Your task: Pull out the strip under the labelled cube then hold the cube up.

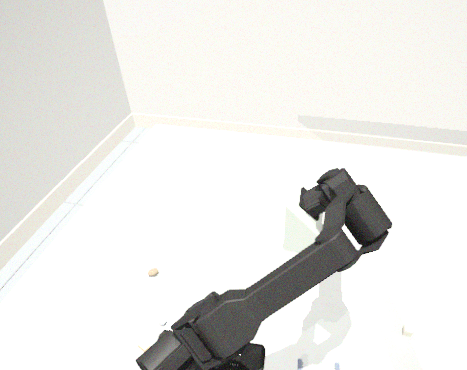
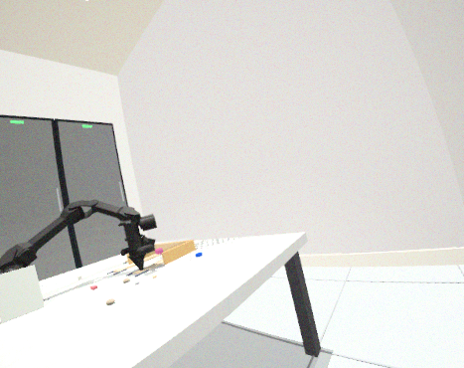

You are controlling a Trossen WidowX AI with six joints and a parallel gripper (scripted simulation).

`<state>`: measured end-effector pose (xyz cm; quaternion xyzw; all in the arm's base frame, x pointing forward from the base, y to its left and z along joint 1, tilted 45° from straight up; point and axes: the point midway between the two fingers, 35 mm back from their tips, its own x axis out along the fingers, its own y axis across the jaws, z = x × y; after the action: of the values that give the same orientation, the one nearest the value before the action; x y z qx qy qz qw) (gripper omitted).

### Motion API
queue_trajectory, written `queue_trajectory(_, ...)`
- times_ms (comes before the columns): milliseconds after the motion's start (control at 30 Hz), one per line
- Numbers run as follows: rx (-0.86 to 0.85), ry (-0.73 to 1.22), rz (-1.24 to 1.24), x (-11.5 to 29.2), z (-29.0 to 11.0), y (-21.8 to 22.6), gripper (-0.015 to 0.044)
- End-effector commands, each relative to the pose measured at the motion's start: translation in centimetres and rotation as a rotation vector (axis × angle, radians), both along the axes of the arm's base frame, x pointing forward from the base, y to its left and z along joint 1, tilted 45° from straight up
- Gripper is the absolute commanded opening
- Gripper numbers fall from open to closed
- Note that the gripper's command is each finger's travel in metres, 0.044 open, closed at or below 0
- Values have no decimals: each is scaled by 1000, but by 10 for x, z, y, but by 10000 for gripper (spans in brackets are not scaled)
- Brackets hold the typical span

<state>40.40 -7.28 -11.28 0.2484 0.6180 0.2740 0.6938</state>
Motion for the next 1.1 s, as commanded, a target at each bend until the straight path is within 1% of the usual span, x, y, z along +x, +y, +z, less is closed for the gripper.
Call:
queue_trajectory(0,6,4,-1,0,-2,3,0)
queue_trajectory(500,6,4,-1,0,-3,4,0)
queue_trajectory(1067,6,6,-1,-26,-8,3,0)
